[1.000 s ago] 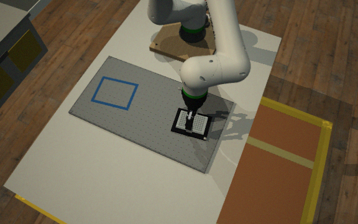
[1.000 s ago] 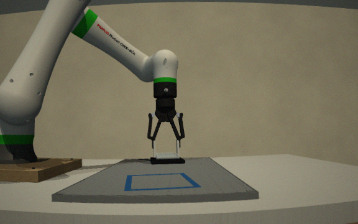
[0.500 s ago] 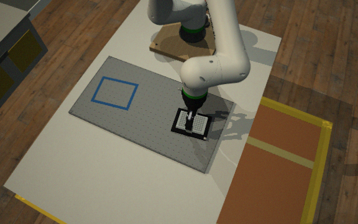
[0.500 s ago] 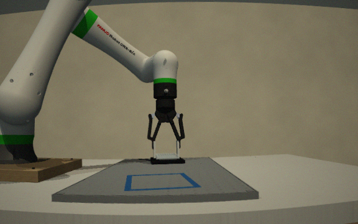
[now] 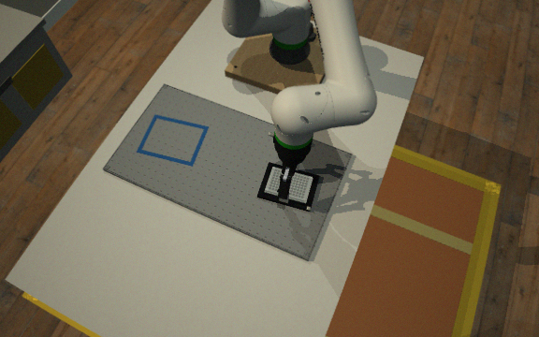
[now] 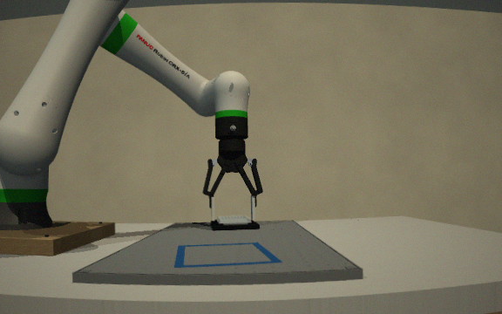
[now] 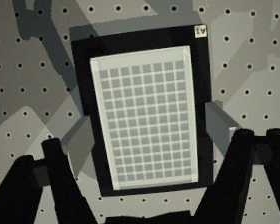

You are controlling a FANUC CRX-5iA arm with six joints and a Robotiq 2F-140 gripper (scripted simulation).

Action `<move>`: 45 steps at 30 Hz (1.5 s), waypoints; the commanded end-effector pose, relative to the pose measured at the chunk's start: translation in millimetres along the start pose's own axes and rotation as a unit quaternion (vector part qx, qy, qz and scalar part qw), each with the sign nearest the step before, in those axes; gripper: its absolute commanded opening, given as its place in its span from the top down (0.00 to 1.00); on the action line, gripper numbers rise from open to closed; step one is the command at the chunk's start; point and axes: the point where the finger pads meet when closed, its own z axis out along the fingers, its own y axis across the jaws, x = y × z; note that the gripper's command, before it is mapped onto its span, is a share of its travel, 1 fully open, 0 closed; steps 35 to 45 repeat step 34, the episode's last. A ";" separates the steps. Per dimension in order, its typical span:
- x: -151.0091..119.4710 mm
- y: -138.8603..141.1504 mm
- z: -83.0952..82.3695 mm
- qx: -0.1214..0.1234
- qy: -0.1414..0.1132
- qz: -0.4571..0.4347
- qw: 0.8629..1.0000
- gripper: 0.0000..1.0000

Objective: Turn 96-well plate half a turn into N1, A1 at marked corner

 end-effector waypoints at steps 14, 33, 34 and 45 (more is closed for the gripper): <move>0.0 0.2 -0.2 0.000 0.000 0.000 1.000 0.00; 0.0 0.2 -34.9 0.000 0.000 0.000 1.000 0.00; 0.0 0.2 -34.9 0.000 0.000 0.000 1.000 0.00; 0.0 0.2 -34.9 0.000 0.000 0.000 1.000 0.00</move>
